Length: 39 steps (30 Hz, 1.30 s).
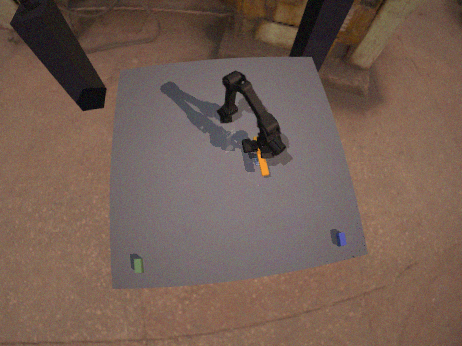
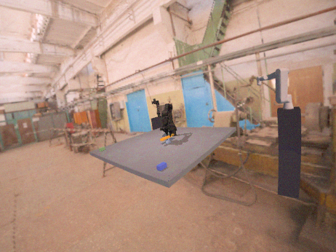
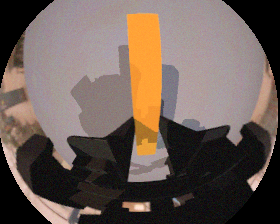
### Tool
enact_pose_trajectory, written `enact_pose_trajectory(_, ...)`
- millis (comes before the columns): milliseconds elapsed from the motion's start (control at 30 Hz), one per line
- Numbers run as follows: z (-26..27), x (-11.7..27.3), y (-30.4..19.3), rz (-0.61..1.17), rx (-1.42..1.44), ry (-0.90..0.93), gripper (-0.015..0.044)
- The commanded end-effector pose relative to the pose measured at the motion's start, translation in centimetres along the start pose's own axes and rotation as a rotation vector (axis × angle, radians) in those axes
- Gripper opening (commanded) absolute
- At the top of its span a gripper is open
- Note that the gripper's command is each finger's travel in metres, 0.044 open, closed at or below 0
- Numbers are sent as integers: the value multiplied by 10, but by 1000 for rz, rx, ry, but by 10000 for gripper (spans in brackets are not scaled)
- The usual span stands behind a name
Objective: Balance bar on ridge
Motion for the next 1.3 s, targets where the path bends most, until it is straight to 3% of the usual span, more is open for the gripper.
enact_pose_trajectory(0,0,0,0,0,0,0,0)
enact_pose_trajectory(400,0,0,0,0,0,0,0)
enact_pose_trajectory(633,0,0,0,0,0,0,167)
enact_pose_trajectory(1267,0,0,0,0,0,0,169)
Point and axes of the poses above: the point midway between the two fingers, 35 mm back from their tips, its own x axis back along the fingers, its own z axis across the jaws, y = z × x, the point moved 10 cm from there along x, back along the fingers, and after that the axes turned 10 degrees about x, right-handed, at the moved point
